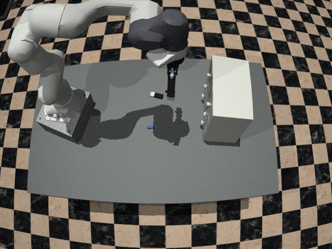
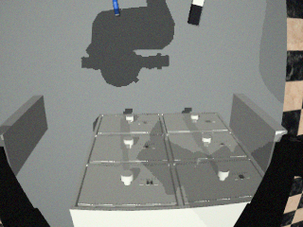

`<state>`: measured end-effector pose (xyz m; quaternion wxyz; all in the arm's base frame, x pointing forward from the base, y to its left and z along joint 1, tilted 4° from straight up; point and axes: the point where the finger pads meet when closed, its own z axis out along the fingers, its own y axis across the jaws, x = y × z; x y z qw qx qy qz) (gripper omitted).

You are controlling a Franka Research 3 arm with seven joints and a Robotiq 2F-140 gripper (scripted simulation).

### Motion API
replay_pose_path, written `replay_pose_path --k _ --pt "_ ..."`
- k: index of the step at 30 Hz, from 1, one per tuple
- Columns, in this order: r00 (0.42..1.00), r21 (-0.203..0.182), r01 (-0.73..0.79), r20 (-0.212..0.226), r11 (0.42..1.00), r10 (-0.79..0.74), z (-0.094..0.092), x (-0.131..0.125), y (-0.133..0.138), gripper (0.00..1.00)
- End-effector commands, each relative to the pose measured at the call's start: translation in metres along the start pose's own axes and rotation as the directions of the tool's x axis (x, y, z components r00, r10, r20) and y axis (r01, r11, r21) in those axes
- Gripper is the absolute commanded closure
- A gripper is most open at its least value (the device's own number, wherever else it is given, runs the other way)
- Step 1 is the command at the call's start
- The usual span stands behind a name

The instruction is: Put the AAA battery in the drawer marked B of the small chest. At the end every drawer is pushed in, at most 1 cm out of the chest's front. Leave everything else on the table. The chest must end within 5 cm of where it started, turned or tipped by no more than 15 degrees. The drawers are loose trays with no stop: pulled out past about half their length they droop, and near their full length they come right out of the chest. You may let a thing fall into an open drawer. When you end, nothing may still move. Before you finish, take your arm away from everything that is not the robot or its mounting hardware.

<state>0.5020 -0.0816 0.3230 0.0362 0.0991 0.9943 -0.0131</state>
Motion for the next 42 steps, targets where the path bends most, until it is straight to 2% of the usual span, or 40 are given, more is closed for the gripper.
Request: replay_pose_path --k 1,13,17,21,27,29,35,42 --pt "1.0 0.0 0.0 0.0 1.0 0.0 0.0 0.0 0.0 0.0" --pt "1.0 0.0 0.0 0.0 1.0 0.0 0.0 0.0 0.0 0.0" --pt "1.0 0.0 0.0 0.0 1.0 0.0 0.0 0.0 0.008 0.0" --pt "1.0 -0.001 0.001 -0.001 1.0 -0.001 0.0 0.0 0.029 0.0" --pt "1.0 -0.002 0.003 -0.003 1.0 -0.003 0.0 0.001 0.079 0.0" --pt "1.0 -0.002 0.003 -0.003 1.0 -0.003 0.0 0.001 0.079 0.0" --pt "1.0 -0.003 0.005 -0.005 1.0 -0.005 0.0 0.002 0.126 0.0" --pt "1.0 -0.003 0.006 -0.006 1.0 -0.006 0.001 0.002 0.145 0.0"
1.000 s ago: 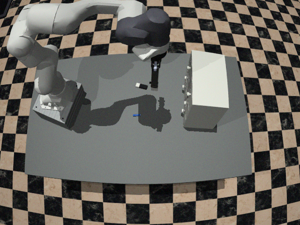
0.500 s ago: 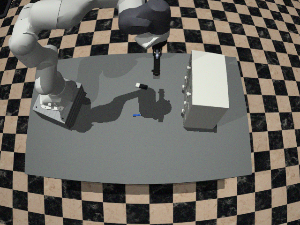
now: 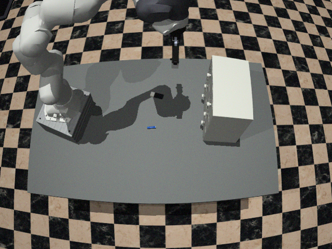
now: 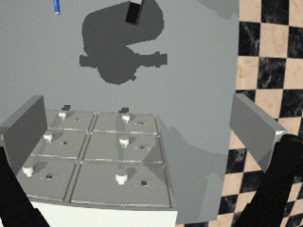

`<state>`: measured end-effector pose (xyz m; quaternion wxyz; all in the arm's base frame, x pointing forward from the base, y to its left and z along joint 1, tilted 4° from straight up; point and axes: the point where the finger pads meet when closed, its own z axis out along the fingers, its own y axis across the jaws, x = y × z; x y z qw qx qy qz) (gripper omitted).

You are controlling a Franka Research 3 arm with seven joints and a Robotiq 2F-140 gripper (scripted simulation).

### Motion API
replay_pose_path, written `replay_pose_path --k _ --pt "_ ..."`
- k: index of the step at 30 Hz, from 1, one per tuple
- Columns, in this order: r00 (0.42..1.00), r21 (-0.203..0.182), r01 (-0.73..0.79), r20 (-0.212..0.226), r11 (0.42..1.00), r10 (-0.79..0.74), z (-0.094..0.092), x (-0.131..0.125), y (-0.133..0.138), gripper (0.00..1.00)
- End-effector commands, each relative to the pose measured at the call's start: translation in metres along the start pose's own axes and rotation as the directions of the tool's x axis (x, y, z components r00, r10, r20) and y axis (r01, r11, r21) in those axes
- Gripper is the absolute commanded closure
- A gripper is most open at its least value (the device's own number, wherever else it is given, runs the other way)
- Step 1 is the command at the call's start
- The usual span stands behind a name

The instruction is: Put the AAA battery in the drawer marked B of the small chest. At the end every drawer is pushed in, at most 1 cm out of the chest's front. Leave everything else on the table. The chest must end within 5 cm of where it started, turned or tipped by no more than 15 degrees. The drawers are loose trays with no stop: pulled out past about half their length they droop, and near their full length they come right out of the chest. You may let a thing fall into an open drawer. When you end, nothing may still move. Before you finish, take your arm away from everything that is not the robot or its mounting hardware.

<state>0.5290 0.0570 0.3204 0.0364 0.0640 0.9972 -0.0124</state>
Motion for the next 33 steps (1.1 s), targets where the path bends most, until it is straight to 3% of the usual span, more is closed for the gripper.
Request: replay_pose_path --k 1,10,14,19,21,33 --pt "0.998 0.001 -0.064 -0.007 0.998 0.064 0.001 0.001 0.004 0.0" --pt "0.998 0.001 -0.064 0.009 0.998 0.064 0.003 -0.002 0.004 0.0" --pt "0.997 0.001 -0.064 0.048 0.998 0.064 0.009 -0.007 0.004 0.0" --pt "0.989 0.001 -0.064 0.134 0.998 0.064 0.021 -0.02 0.003 0.0" --pt "0.989 0.001 -0.064 0.134 0.998 0.064 0.021 -0.02 0.003 0.0" --pt "0.891 0.002 -0.065 0.451 0.998 0.057 0.069 -0.068 -0.001 0.0"
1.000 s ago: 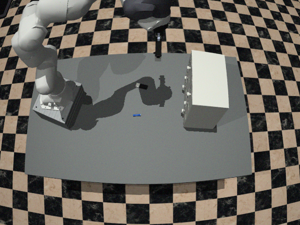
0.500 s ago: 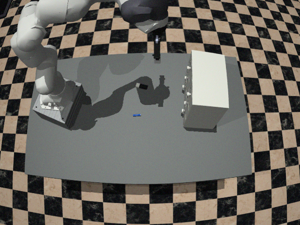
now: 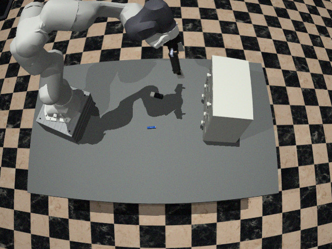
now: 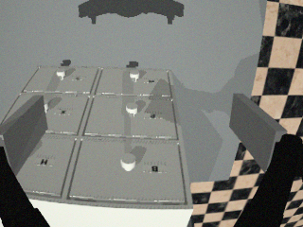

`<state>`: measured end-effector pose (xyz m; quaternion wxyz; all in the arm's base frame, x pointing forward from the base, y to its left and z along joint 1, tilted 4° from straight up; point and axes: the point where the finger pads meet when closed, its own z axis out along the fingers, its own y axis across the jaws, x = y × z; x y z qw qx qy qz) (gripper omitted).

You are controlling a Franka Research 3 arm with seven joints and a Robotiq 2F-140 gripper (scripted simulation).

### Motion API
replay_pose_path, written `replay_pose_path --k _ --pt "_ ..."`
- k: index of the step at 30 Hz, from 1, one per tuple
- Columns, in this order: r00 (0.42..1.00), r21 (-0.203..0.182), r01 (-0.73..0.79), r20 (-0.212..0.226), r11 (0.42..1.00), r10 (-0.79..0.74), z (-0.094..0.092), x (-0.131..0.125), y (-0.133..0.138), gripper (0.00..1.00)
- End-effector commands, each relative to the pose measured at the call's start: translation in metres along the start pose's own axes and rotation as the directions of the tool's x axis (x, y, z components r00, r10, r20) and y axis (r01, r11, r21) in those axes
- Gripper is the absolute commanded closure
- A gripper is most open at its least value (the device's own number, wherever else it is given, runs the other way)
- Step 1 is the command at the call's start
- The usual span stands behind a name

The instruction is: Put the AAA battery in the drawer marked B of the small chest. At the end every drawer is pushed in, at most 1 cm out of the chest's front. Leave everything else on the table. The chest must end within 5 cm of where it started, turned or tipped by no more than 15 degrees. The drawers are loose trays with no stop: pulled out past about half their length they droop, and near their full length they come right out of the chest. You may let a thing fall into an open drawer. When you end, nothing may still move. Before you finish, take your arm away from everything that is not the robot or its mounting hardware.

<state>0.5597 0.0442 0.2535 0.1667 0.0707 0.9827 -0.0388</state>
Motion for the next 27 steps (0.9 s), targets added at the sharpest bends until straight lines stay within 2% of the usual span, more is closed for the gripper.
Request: replay_pose_path --k 1,2,3,5,9,14,20,27 --pt "0.972 -0.02 -0.051 0.227 0.999 0.054 0.015 -0.043 0.008 0.0" --pt "0.972 -0.02 -0.051 0.227 0.999 0.054 0.015 -0.043 0.008 0.0" --pt "0.967 -0.019 -0.051 0.249 0.999 0.054 0.019 -0.045 0.007 0.0" --pt "0.967 -0.019 -0.051 0.249 0.999 0.054 0.019 -0.045 0.007 0.0" --pt "0.95 -0.018 -0.051 0.309 0.999 0.054 0.03 -0.052 0.007 0.0" --pt "0.933 -0.018 -0.051 0.355 0.999 0.054 0.039 -0.057 0.007 0.0" --pt "0.919 -0.019 -0.051 0.389 0.999 0.054 0.046 -0.06 0.008 0.0" --pt "0.912 -0.02 -0.05 0.406 0.999 0.054 0.049 -0.062 0.008 0.0"
